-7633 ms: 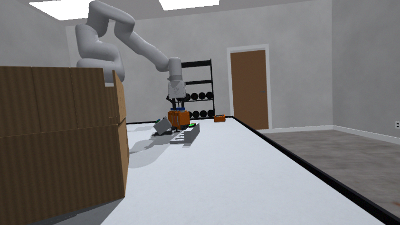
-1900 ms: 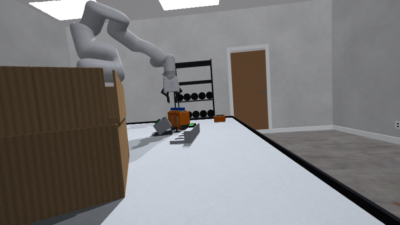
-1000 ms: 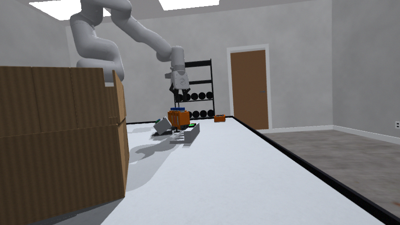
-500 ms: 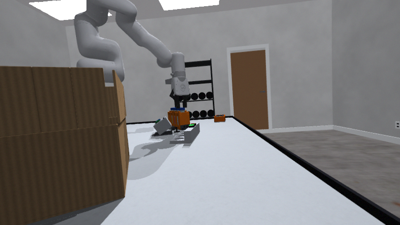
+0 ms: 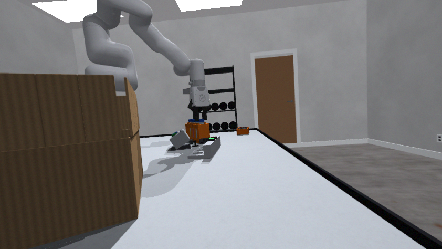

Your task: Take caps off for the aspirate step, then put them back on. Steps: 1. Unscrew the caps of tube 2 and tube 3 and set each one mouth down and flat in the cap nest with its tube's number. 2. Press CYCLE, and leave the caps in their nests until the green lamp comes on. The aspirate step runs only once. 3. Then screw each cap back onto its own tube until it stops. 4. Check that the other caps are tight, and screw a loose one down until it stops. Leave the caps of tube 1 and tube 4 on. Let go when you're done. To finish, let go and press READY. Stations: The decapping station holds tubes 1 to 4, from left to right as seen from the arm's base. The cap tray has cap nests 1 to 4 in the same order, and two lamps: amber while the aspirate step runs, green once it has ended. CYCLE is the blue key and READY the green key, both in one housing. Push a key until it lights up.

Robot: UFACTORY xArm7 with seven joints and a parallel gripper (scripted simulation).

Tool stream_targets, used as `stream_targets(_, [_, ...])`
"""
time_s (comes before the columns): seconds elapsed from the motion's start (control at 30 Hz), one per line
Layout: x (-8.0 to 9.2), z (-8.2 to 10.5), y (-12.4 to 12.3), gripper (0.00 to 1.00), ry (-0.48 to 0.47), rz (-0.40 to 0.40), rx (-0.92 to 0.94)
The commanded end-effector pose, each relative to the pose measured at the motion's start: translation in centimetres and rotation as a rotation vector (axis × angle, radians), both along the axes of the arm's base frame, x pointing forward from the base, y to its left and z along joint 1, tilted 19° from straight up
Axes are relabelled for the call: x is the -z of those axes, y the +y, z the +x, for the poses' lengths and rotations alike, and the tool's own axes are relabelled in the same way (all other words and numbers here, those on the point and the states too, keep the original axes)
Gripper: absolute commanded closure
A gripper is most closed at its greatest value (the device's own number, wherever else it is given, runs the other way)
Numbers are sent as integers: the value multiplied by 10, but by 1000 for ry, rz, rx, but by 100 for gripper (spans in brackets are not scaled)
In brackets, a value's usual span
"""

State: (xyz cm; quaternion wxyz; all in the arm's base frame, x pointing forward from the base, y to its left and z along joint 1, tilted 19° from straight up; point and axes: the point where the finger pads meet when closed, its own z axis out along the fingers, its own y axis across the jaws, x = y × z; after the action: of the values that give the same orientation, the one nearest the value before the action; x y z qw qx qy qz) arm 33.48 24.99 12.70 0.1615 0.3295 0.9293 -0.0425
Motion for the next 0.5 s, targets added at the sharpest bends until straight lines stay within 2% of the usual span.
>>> stream_targets(0.0, [0,1,1,54,-3,2,-2])
stream_targets(0.47, [5,2,0,54,-3,2,-1])
